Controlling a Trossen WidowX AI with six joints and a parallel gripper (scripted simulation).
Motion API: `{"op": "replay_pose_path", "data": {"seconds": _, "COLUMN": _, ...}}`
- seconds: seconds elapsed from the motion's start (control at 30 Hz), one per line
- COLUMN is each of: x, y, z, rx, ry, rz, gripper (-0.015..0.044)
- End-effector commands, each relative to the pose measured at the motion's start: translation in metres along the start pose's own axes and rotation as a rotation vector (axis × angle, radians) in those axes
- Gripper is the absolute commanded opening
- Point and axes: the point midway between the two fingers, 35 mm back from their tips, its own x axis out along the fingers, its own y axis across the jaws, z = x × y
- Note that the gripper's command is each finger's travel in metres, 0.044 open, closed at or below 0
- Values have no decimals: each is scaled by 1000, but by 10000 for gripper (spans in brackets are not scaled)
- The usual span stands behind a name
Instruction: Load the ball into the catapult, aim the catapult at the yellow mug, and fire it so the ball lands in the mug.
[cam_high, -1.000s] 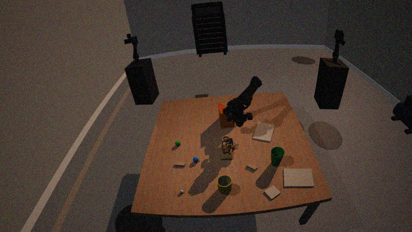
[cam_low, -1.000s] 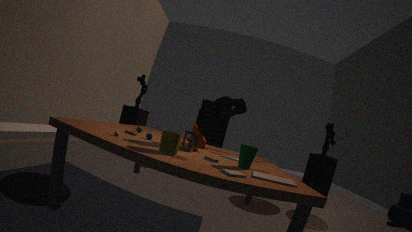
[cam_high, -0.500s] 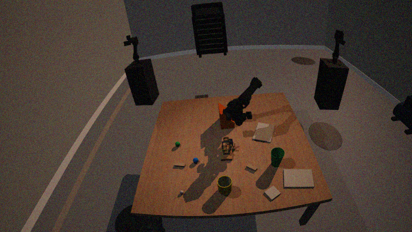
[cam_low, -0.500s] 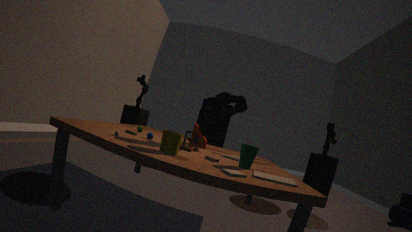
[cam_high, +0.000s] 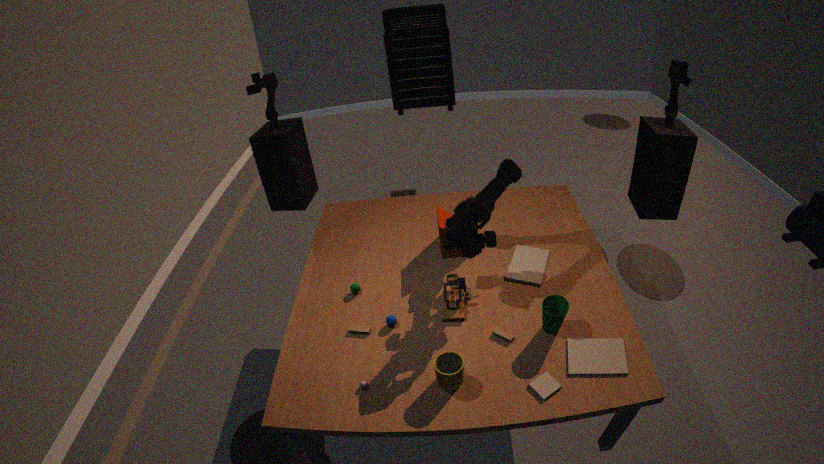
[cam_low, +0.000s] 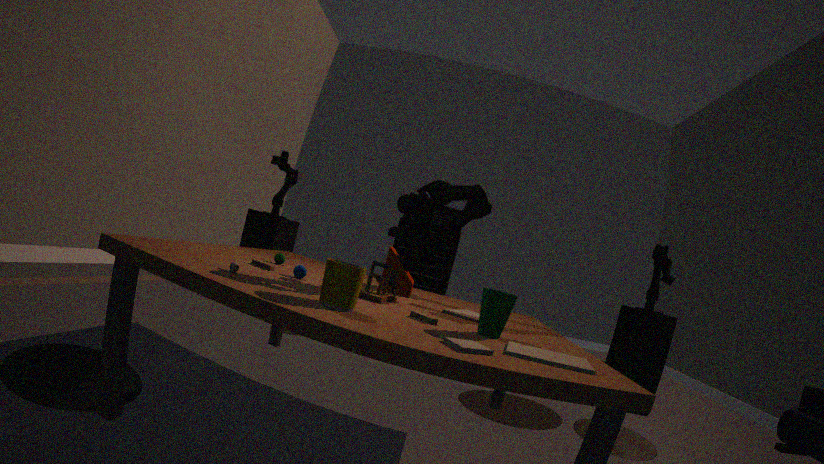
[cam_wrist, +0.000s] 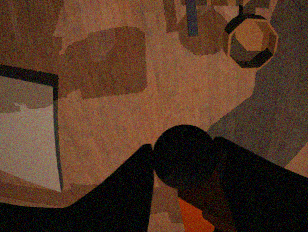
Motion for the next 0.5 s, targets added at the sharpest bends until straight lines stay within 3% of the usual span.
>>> {"op": "replay_pose_path", "data": {"seconds": 0.0, "x": 0, "y": -8, "z": 9, "rx": -7, "ry": 23, "rz": -7, "gripper": 0}}
{"op": "replay_pose_path", "data": {"seconds": 0.47, "x": 14, "y": -45, "z": 33, "rx": -2, "ry": 131, "rz": -2, "gripper": 0}}
